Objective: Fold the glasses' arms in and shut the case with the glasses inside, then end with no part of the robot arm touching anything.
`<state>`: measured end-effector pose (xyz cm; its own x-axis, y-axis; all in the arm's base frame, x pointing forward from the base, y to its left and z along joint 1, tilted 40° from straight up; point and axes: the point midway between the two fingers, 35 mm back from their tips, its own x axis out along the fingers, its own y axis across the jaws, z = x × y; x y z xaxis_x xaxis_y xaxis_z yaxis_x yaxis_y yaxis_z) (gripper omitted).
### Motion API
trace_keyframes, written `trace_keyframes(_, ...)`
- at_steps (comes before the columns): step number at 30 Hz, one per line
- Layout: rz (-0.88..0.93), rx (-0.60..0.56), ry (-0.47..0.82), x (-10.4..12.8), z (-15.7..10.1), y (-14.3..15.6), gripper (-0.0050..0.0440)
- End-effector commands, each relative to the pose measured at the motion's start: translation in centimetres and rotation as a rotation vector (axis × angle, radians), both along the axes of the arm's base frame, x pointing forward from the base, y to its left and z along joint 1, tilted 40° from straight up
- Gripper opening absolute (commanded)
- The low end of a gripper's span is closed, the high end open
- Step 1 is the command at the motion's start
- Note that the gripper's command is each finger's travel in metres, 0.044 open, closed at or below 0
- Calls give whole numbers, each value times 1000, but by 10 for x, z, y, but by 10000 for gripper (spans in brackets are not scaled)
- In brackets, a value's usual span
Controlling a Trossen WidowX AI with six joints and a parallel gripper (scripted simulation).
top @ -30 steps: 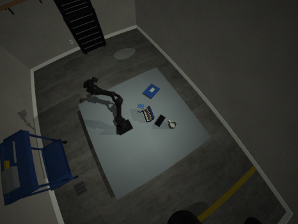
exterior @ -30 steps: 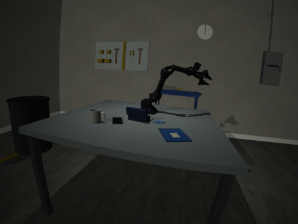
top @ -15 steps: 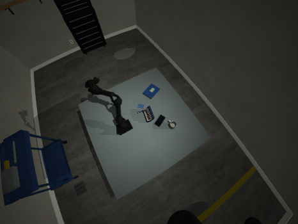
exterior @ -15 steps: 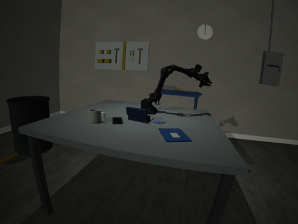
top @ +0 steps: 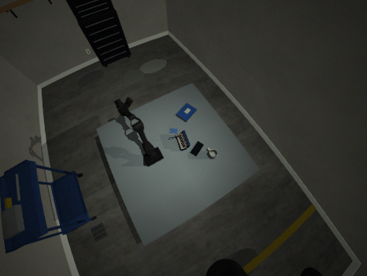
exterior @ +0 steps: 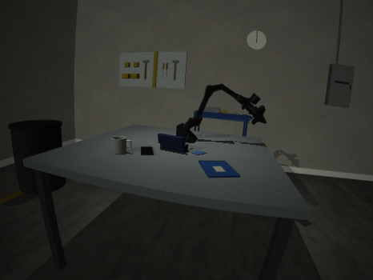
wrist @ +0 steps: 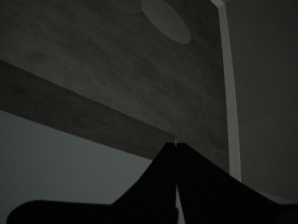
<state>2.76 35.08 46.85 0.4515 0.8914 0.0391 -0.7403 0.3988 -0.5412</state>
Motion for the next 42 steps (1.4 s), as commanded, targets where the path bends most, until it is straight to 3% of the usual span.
trace_keyframes(1,-89,-98,93,48,-46,21,0)
trace_keyframes(4,-151,-137,165,81,-69,24,0)
trace_keyframes(6,-151,-137,165,81,-69,24,0)
trace_keyframes(10,-233,-178,267,123,-98,21,0)
trace_keyframes(21,-453,-261,563,216,-177,-13,0)
trace_keyframes(23,-453,-261,563,216,-177,-13,0)
trace_keyframes(36,-711,-267,931,287,-257,-84,0)
trace_keyframes(42,-789,-250,1044,301,-278,-109,0)
